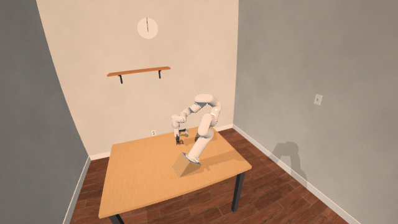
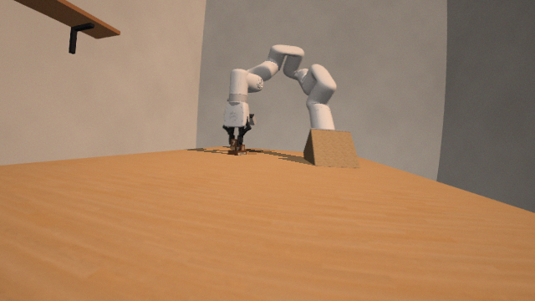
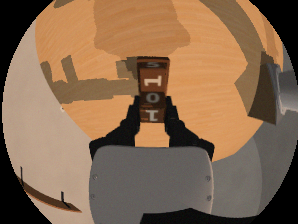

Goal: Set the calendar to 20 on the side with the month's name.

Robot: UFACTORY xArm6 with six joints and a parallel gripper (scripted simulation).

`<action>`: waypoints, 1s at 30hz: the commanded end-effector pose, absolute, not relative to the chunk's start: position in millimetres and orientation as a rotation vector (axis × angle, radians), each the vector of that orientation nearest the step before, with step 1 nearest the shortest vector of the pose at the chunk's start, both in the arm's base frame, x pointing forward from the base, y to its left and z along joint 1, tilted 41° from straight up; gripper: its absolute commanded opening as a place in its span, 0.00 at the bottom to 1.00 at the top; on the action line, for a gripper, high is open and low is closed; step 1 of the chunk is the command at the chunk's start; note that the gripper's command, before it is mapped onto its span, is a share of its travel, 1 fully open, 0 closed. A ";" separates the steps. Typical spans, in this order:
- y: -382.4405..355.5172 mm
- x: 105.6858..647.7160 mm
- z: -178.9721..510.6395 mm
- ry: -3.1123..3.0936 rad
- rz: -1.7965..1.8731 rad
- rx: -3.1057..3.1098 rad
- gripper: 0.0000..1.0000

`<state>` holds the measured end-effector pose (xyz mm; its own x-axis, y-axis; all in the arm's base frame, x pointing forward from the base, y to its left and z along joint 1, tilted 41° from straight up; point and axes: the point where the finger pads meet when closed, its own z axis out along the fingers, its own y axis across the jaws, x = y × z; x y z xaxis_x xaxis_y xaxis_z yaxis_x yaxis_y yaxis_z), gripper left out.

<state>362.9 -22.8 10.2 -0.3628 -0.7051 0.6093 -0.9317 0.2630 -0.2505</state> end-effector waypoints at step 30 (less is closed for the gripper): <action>-29.7 364.3 2.0 -2.167 0.829 1.492 0.29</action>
<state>363.2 -30.5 1.4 -0.3629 -0.7052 0.6091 -0.9317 0.2629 -0.2507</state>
